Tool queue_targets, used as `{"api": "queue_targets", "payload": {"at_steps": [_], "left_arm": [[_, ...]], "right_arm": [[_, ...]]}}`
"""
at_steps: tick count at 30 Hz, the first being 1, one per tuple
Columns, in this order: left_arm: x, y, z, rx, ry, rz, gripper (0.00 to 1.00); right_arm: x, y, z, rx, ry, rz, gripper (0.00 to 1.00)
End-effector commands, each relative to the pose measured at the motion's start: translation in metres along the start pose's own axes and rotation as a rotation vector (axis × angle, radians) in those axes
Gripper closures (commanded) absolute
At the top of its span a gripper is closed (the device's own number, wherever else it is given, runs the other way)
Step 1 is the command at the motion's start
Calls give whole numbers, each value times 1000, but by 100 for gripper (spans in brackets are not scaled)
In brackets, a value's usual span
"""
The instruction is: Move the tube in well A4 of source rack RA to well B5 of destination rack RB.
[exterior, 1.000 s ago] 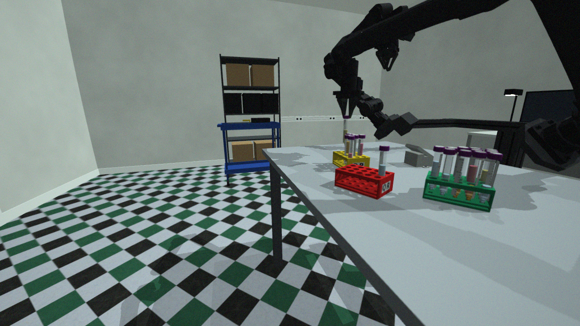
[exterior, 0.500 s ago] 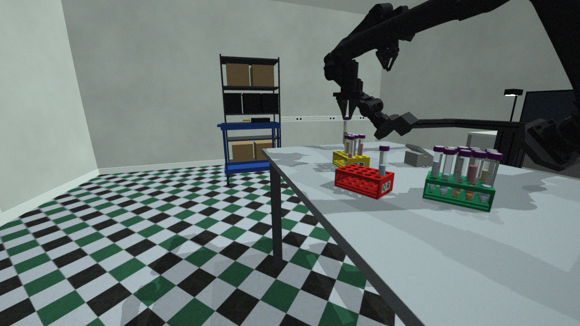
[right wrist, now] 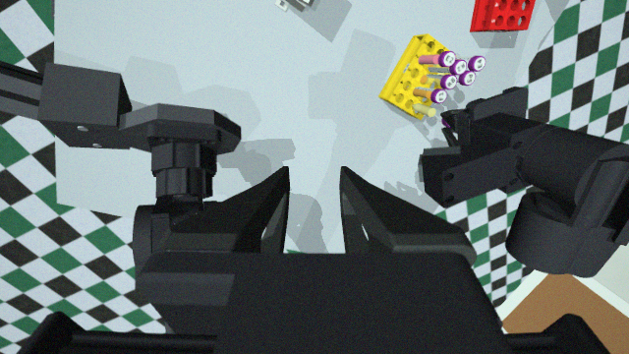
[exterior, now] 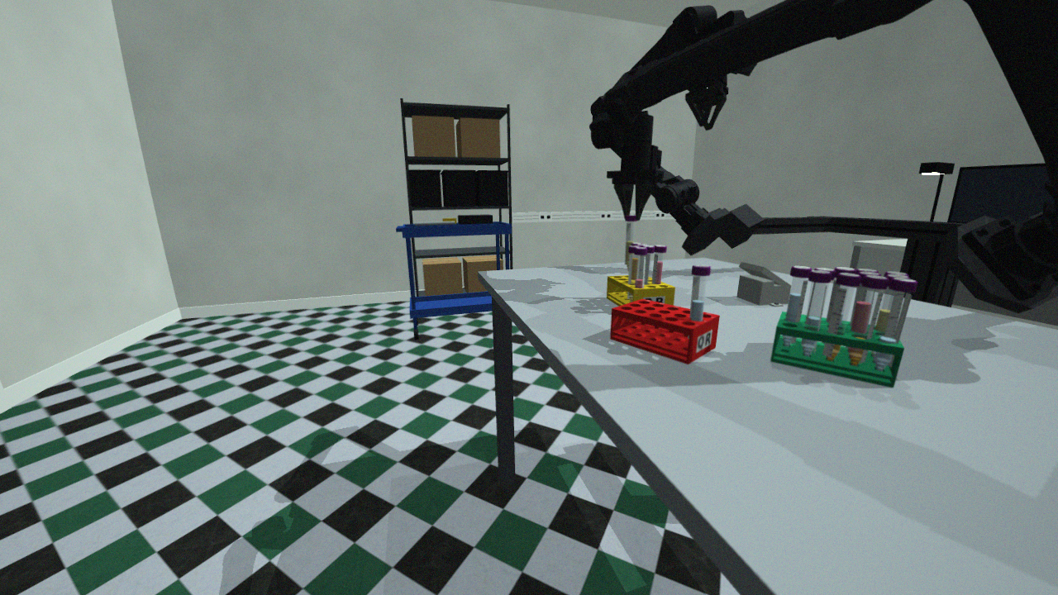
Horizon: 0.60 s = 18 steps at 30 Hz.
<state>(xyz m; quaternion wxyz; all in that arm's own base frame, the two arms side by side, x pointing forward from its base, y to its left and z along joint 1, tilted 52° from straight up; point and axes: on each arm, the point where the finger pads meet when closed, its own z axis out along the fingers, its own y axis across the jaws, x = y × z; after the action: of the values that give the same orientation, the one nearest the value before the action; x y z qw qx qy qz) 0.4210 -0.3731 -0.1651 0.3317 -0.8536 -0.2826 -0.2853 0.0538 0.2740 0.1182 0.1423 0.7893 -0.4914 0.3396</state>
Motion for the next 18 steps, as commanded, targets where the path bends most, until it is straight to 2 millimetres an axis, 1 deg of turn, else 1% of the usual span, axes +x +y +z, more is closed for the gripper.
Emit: {"api": "queue_targets", "payload": {"at_steps": [1,5,9,14,18], "left_arm": [[3,5,19,15,-9,-9,100],[1,1,24,24,-7,1,100],[3,4,22,16,-8,-6,100],[1,0,27,24,-7,1,100],[4,5,24,15,-8,-11,100]], "right_arm": [[-5,-6,-11,9,-29,11,70],[-5,-6,-11,9,-29,11,70],[-5,-6,-11,9,-29,11,70],[-5,-6,-11,9,-29,11,70],[-5,-6,-11,9,-29,11,70]]}}
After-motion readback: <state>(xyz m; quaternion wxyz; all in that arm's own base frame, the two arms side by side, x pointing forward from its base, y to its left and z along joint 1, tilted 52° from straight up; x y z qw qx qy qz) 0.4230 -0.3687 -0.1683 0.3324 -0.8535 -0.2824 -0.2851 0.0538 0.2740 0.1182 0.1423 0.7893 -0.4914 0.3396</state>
